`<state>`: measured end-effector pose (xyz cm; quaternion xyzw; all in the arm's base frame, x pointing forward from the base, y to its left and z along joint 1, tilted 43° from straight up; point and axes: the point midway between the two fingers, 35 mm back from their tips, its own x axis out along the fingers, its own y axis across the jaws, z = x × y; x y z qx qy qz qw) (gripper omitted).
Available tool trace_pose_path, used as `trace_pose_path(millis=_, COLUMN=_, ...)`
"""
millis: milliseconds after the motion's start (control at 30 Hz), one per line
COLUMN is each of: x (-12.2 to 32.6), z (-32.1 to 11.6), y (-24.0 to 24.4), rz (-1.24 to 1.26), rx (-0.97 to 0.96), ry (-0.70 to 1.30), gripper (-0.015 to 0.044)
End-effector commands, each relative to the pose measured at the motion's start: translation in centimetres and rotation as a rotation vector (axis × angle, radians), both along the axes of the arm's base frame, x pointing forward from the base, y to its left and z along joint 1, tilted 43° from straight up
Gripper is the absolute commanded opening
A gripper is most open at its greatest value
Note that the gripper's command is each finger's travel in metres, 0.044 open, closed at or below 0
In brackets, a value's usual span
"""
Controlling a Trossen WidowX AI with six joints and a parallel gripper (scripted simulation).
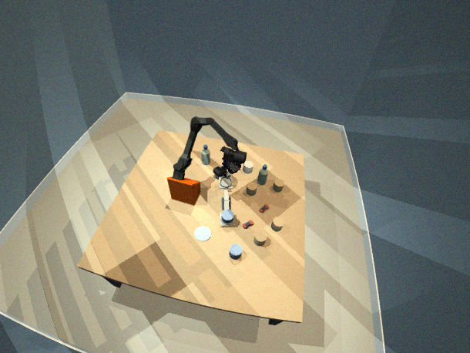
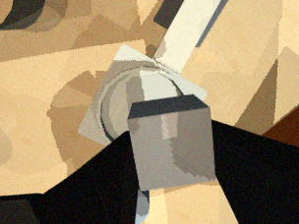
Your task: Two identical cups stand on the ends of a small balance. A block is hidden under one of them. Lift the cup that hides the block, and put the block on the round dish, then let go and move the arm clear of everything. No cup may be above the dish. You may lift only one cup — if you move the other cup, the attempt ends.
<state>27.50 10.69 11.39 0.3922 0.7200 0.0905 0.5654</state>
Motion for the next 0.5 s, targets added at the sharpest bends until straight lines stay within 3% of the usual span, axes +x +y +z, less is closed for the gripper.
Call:
trace_pose_path(millis=0, x=1.1, z=-1.5, y=-1.2, rz=-0.002, rx=-0.012, ry=0.000, gripper=0.0000)
trace_pose_path(millis=467, x=3.7, z=-6.9, y=-5.6, rz=-0.005, rx=-0.052, ry=-0.016, gripper=0.0000)
